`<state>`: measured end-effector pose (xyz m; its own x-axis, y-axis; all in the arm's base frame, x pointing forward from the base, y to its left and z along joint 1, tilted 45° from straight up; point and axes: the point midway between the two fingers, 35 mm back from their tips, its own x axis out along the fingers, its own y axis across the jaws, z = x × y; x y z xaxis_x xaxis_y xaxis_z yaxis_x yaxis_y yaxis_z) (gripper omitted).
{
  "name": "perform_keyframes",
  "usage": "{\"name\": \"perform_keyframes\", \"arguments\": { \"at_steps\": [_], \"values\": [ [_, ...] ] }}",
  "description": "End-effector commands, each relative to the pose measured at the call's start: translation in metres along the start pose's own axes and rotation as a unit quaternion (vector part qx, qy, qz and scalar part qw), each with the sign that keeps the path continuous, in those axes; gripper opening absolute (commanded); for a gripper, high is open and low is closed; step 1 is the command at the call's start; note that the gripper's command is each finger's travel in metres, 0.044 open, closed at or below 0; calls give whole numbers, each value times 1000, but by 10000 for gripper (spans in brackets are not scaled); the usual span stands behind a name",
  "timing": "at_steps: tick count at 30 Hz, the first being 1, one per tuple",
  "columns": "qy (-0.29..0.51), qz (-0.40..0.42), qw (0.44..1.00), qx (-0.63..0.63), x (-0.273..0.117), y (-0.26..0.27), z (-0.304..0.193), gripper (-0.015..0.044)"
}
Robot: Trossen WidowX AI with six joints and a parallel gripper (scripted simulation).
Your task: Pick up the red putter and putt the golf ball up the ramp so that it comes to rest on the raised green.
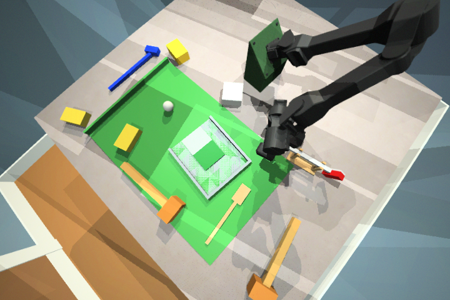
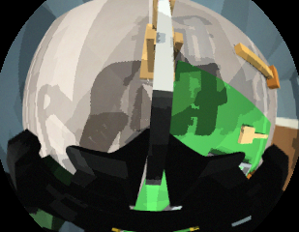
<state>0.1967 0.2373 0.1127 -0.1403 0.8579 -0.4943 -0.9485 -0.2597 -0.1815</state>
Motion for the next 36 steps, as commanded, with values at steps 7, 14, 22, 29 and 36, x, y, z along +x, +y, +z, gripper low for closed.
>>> {"name": "perform_keyframes", "arguments": {
  "at_steps": [7, 14, 22, 29, 36],
  "values": [
    [6, 1, 1000, -1, -17, -3, 1, 0],
    [10, 3, 1000, -2, -45, -5, 6, 0],
    [7, 3, 1000, -1, -78, -3, 17, 0],
    [2, 1, 1000, 0, -96, -1, 26, 0],
    [32, -10, 997, 66, -99, -16, -8, 0]
  ]
}}
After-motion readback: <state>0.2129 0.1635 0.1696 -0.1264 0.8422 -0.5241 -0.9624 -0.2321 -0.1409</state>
